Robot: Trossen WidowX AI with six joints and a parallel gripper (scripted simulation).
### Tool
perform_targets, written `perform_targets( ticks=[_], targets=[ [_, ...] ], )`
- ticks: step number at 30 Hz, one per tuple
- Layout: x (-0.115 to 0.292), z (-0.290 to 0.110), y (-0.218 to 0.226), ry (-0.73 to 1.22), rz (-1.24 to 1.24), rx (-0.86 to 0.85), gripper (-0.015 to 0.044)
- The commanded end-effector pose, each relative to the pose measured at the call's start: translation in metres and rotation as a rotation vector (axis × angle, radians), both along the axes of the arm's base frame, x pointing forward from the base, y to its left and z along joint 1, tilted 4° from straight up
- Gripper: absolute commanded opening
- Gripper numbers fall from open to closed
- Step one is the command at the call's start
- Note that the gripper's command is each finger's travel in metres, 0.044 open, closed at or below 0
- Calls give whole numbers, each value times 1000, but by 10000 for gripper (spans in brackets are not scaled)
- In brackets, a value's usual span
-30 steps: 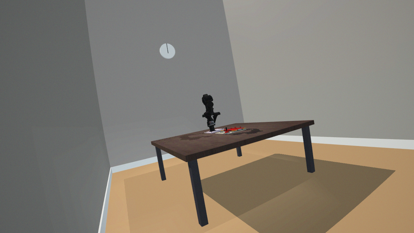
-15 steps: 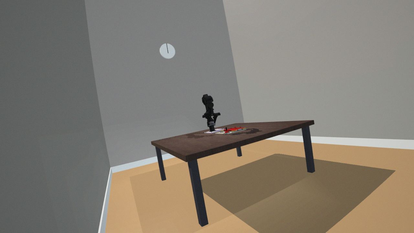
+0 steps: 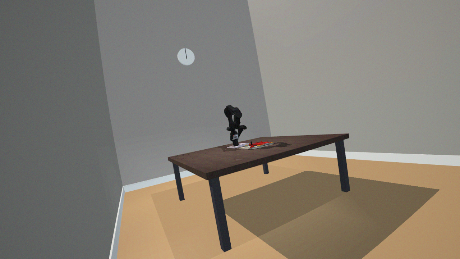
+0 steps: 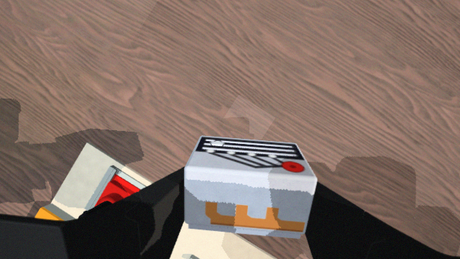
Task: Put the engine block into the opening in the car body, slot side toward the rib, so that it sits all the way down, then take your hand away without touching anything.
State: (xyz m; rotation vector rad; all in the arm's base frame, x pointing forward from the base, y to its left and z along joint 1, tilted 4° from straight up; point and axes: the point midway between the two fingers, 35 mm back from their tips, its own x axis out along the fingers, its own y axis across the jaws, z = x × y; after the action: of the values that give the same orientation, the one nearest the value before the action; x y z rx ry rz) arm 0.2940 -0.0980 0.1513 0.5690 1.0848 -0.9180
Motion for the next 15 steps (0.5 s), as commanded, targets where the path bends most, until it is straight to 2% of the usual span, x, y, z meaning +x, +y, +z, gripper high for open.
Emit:
perform_targets(
  ticks=[1, 9, 15],
  targets=[
    [-2, -1, 3, -64, -2, -95, 0],
    [-6, -6, 10, -209, 2, -318, 0],
    [-7, -6, 10, -222, 1, -336, 0]
  ],
)
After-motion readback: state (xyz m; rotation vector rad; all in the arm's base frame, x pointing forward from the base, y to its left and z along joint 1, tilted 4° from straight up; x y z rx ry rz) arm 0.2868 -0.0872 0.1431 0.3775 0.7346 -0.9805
